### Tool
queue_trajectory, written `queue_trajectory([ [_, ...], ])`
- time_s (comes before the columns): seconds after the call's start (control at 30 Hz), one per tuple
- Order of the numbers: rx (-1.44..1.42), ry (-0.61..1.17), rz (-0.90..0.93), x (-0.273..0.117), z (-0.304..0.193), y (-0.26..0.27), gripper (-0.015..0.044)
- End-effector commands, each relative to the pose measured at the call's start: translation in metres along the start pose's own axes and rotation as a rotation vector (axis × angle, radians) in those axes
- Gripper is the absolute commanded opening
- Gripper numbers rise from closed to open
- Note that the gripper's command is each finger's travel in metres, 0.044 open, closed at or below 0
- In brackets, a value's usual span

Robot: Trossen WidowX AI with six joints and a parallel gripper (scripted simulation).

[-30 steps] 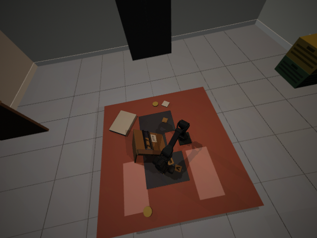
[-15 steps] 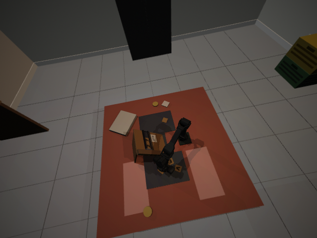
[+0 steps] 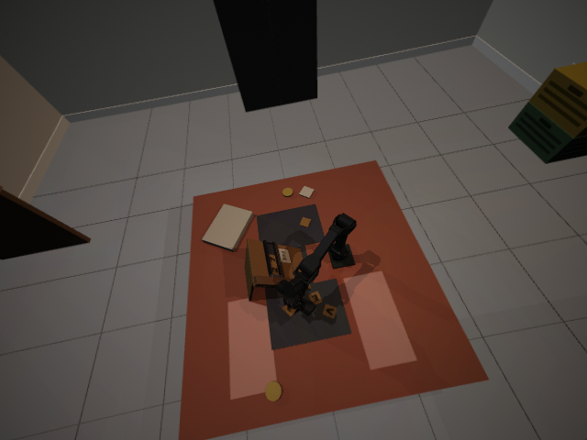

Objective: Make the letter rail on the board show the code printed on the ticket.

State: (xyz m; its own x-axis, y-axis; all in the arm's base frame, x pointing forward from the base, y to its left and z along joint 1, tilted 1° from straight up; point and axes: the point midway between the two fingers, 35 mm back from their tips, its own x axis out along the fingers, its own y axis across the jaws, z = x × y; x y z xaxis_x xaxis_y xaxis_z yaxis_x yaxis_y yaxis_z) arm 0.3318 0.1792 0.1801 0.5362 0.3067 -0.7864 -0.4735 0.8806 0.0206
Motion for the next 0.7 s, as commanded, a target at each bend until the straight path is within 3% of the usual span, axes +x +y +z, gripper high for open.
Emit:
queue_trajectory([
  [0.0,-0.03,-0.068,0.0,-0.014,0.015,-0.01,0.0],
  [0.67,-0.202,-0.321,-0.089,-0.078,0.056,-0.066,0.0],
])
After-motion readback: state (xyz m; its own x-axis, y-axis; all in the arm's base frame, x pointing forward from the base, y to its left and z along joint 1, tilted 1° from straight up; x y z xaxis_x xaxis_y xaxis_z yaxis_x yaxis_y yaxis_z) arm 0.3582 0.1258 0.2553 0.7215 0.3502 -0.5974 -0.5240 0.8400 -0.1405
